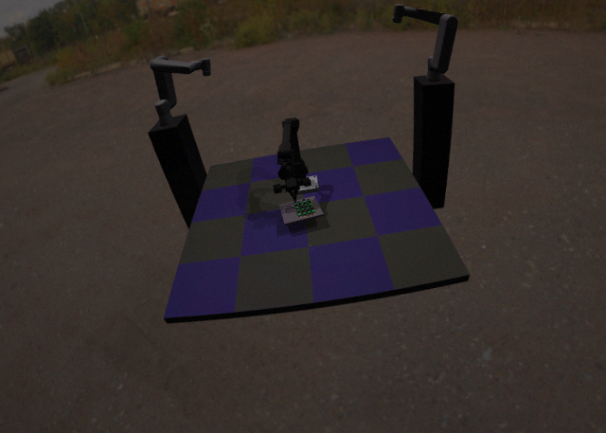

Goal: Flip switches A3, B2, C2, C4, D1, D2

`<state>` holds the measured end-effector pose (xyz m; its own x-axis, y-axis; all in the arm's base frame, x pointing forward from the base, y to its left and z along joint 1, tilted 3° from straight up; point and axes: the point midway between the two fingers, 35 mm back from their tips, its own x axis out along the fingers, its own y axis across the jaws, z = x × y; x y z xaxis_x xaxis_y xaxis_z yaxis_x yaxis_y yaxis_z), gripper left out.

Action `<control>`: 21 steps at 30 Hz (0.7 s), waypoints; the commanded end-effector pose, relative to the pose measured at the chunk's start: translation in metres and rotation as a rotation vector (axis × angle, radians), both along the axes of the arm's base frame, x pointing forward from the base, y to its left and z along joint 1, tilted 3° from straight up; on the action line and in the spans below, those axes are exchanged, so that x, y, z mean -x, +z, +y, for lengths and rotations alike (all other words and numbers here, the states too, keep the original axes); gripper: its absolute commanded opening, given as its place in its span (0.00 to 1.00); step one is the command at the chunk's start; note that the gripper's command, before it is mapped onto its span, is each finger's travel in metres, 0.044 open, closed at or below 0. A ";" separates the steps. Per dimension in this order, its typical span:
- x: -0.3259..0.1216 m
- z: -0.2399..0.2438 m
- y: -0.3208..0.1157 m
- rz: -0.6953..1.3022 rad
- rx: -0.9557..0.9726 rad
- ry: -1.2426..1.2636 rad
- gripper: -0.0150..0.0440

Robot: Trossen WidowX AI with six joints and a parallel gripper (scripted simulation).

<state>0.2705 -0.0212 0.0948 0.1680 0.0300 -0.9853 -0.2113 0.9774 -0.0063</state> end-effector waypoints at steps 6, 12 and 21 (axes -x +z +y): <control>-0.001 0.001 -0.013 0.000 -0.006 0.004 0.25; -0.002 0.001 -0.022 0.000 -0.006 0.004 0.25; -0.003 0.001 -0.024 0.000 -0.006 0.004 0.25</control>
